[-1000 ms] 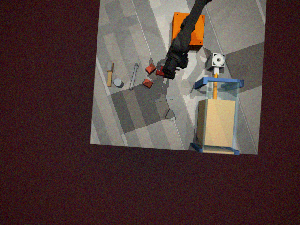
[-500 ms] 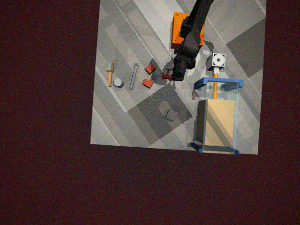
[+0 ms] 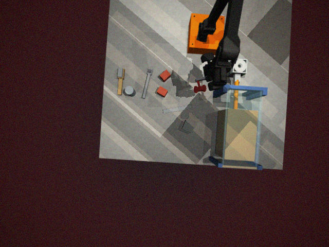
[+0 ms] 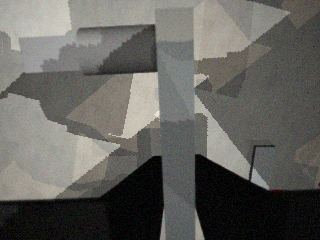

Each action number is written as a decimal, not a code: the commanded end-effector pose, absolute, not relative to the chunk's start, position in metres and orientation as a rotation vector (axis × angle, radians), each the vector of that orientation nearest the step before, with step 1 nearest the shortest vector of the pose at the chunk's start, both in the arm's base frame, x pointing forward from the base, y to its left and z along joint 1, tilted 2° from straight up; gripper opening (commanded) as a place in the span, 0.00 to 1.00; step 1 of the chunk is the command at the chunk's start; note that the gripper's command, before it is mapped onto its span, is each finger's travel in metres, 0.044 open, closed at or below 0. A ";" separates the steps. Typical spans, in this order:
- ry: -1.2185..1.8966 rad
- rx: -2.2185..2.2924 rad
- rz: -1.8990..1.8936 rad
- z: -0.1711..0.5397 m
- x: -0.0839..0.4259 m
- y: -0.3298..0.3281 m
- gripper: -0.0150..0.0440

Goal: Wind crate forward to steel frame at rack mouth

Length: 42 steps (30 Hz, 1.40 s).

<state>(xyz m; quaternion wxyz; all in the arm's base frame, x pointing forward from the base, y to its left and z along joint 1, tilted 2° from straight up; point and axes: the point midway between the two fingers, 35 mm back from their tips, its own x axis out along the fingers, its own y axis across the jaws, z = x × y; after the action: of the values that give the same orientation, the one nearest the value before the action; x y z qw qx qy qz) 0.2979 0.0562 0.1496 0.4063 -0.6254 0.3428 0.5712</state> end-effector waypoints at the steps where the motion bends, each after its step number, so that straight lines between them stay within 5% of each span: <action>1: 0.774 -1.672 1.501 0.154 0.293 0.078 0.25; 42: -0.045 -2.218 2.052 0.149 0.182 0.245 0.25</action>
<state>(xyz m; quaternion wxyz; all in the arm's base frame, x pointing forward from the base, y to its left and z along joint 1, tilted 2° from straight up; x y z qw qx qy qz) 0.1984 0.2359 0.1512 0.1051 -0.7342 0.0162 0.6705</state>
